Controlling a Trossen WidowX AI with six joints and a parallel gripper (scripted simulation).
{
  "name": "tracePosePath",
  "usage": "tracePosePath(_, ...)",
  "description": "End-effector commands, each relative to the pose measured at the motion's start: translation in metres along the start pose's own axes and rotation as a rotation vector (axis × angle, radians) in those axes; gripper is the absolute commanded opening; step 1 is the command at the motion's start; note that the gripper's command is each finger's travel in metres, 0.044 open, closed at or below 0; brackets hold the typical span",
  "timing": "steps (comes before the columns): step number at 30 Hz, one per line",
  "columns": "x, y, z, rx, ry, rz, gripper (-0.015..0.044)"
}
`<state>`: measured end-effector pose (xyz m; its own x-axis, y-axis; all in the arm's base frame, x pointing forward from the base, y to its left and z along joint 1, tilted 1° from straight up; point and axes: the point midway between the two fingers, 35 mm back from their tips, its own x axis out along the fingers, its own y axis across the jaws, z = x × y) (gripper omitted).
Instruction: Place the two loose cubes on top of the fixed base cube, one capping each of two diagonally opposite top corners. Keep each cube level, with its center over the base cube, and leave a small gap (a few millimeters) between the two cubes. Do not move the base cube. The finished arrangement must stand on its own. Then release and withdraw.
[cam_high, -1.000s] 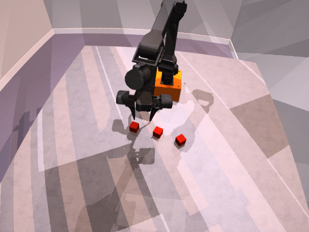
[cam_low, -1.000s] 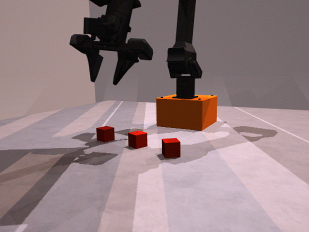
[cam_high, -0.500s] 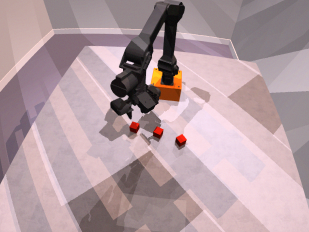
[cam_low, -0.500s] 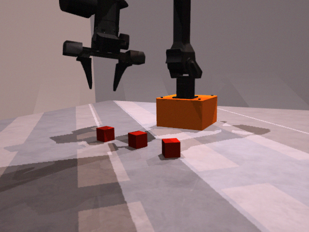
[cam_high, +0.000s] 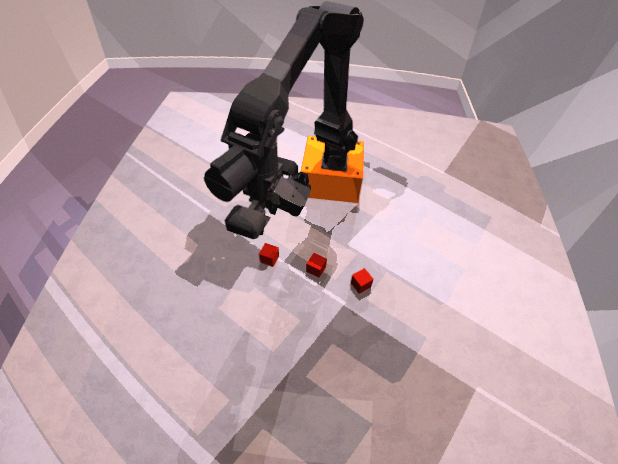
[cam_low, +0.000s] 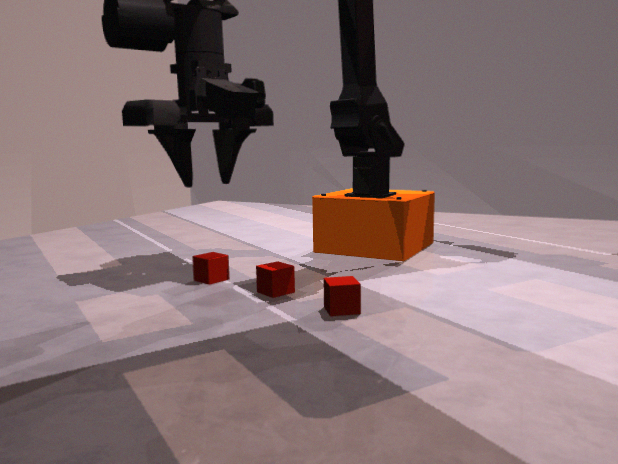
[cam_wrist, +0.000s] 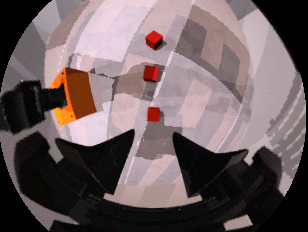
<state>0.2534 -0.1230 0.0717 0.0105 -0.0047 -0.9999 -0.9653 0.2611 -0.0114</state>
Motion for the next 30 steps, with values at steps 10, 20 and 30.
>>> tracePosePath(10,0.062,0.0,-0.002,-0.013,0.005,0.003,0.0265)
tracePosePath(20,0.078,0.0,-0.002,-0.013,0.005,0.003,0.0265)
tracePosePath(30,0.095,0.0,-0.002,-0.013,0.005,0.003,0.0265)
